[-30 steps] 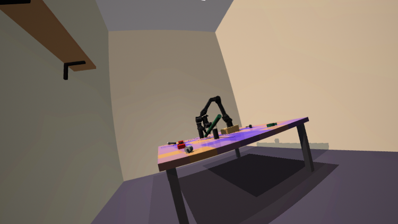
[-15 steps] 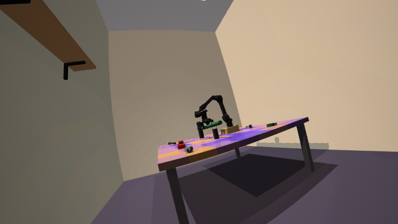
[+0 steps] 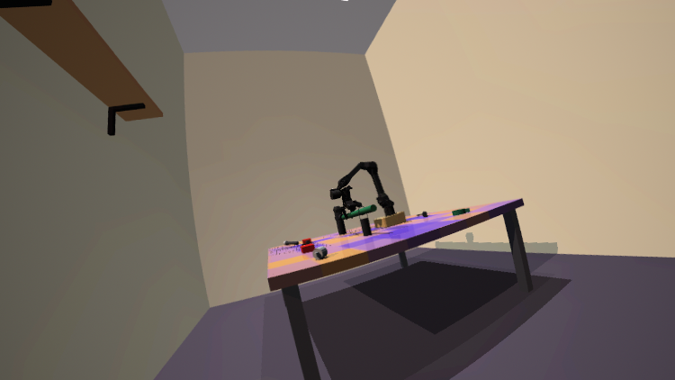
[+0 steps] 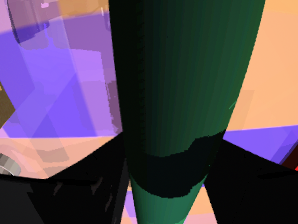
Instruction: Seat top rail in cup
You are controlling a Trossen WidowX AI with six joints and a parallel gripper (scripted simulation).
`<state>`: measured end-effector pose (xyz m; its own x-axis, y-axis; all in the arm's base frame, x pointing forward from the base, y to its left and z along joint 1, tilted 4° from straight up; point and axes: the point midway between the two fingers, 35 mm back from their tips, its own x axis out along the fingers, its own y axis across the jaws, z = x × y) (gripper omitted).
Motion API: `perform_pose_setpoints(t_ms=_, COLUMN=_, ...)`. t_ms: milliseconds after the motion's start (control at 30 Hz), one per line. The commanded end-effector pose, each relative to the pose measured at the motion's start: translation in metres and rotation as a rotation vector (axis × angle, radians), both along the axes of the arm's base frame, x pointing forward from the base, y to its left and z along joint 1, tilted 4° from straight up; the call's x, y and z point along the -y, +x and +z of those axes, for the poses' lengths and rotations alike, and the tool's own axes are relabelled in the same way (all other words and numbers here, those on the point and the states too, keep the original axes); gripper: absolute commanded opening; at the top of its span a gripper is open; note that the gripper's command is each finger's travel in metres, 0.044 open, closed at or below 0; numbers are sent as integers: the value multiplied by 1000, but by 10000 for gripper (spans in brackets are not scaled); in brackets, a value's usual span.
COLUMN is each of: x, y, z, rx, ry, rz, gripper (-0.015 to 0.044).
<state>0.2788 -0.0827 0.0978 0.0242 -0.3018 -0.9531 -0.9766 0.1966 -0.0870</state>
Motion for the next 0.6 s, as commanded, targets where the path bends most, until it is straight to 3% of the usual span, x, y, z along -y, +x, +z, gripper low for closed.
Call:
perform_pose_setpoints(t_ms=0, x=1, y=0, z=1, rx=1, ry=2, rz=1, gripper=0)
perform_pose_setpoints(t_ms=567, x=9, y=0, z=8, rx=1, ry=2, rz=1, gripper=0)
